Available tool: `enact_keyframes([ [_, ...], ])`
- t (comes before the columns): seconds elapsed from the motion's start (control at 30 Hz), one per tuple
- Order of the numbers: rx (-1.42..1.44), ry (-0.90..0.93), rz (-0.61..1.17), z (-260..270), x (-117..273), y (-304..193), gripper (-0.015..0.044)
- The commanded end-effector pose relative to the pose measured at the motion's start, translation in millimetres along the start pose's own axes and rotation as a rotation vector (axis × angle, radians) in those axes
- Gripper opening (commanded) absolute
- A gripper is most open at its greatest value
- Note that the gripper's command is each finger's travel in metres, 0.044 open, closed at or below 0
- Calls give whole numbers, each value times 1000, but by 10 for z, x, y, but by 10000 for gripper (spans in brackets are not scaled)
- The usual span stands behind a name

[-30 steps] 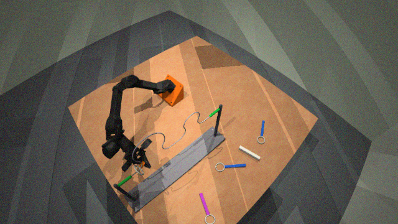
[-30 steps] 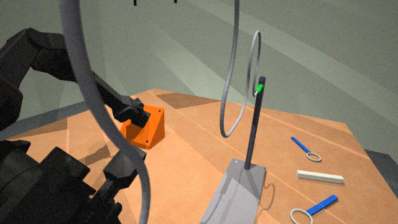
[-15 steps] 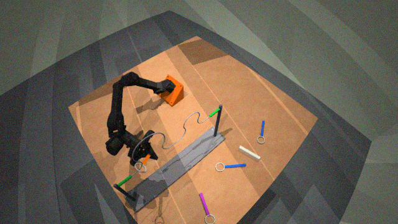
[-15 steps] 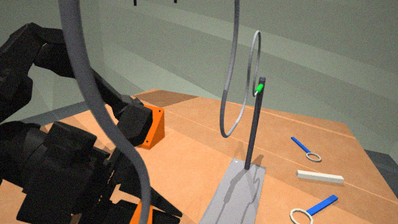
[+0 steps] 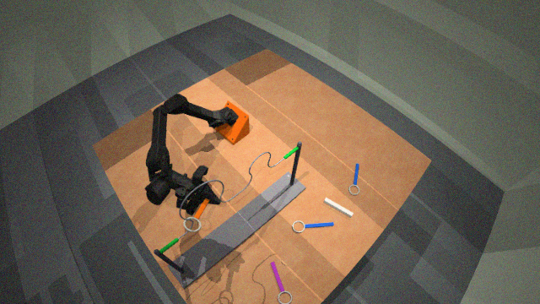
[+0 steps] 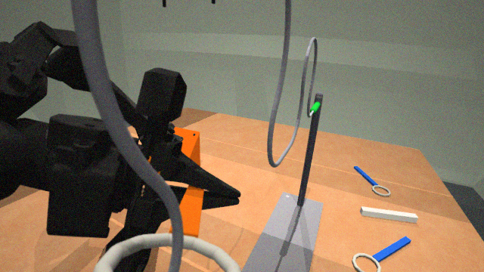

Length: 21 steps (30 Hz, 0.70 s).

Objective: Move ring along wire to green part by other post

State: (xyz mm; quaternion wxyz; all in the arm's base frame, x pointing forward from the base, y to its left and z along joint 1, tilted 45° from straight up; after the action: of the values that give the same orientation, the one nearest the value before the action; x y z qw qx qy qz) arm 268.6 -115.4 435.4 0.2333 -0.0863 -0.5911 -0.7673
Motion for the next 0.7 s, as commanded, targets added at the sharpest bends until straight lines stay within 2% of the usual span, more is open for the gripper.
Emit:
enact_keyframes([
  [0.0,-87,54,-1,106,7,5,-150],
  [0.67,-493,276,-9,534,89,167,-150],
])
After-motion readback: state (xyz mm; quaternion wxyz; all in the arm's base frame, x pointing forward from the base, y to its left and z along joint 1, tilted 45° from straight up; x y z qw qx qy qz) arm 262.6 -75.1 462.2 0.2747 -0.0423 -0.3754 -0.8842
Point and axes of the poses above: the point midway between the two fingers, 35 mm back from their tips, its own x axis back along the fingers, its own z axis across the jaws, y = z × x, the point moved 10 cm from there along x, back along the fingers, and after that the axes turned 3 degrees about x, right-handed, at the moved point
